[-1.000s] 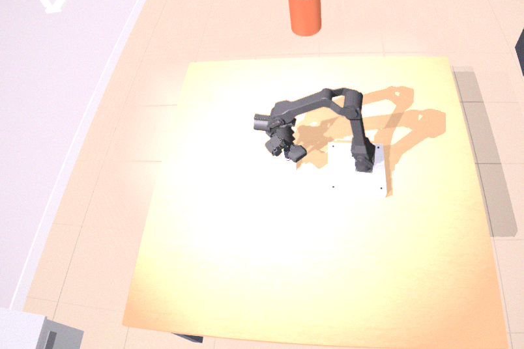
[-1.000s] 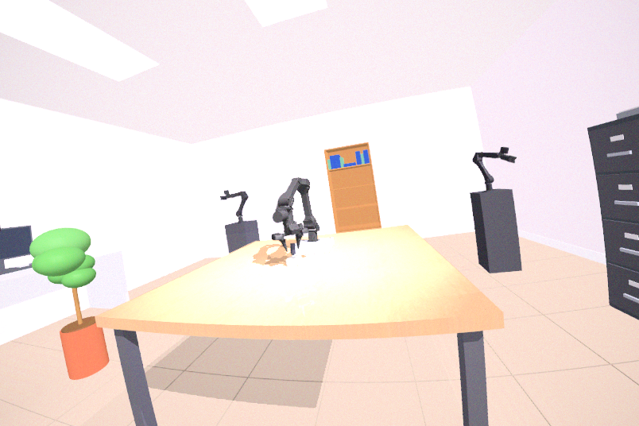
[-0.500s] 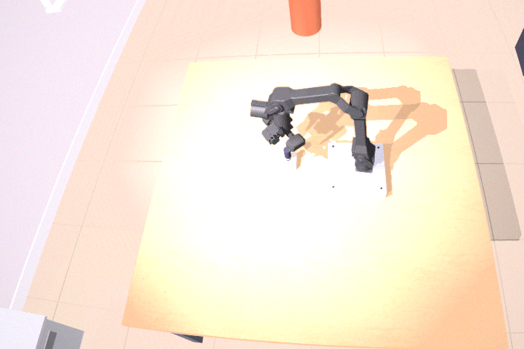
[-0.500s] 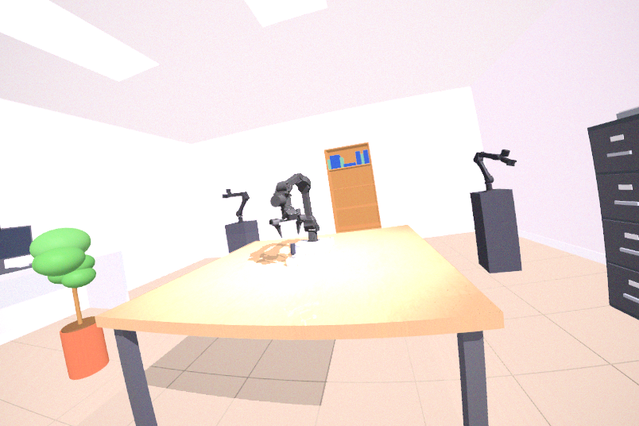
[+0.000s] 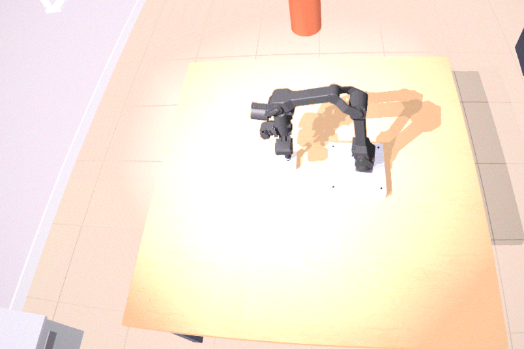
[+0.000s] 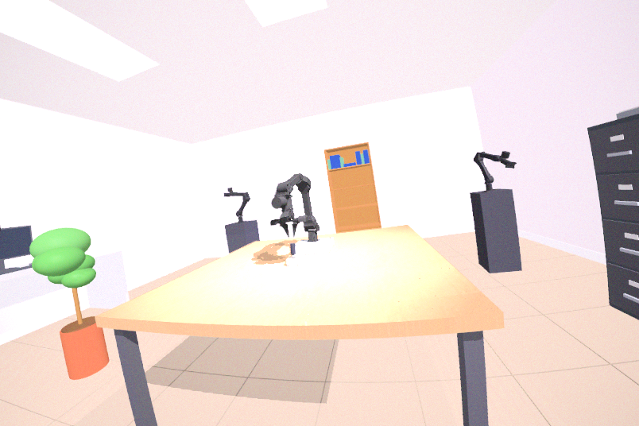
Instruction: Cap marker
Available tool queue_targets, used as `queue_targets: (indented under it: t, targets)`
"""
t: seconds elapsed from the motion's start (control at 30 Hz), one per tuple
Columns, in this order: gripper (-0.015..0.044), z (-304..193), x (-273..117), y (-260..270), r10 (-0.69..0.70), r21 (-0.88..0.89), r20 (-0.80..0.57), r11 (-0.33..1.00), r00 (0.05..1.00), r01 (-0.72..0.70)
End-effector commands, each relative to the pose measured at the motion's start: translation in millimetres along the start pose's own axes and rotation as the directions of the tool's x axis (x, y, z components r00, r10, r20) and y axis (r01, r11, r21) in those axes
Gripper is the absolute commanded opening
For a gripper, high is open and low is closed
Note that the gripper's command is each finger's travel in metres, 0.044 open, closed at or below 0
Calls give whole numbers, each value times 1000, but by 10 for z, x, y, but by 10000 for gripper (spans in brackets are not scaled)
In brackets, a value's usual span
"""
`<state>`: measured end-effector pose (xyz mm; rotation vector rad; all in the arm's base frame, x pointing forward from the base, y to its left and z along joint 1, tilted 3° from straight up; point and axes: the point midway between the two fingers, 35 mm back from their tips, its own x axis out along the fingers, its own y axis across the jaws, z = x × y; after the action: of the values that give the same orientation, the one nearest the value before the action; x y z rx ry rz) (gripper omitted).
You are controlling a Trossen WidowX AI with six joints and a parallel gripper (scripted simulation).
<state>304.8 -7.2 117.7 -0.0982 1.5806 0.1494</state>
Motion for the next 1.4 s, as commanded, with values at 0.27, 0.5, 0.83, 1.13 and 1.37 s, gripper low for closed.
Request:
queue_targets:
  t: [0.27, 0.5, 0.83, 1.13, 1.37]
  targets:
    - [0, -11, 20, 5, -1, 60, -4, 998, 1000, 1]
    - [0, -11, 66, 5, -1, 60, -4, 998, 1000, 1]
    - [0, -12, 209, 5, -1, 60, -4, 998, 1000, 1]
    - [0, -13, 335, 5, -1, 60, -4, 998, 1000, 1]
    - [0, -9, 426, 2, -1, 60, -4, 998, 1000, 1]
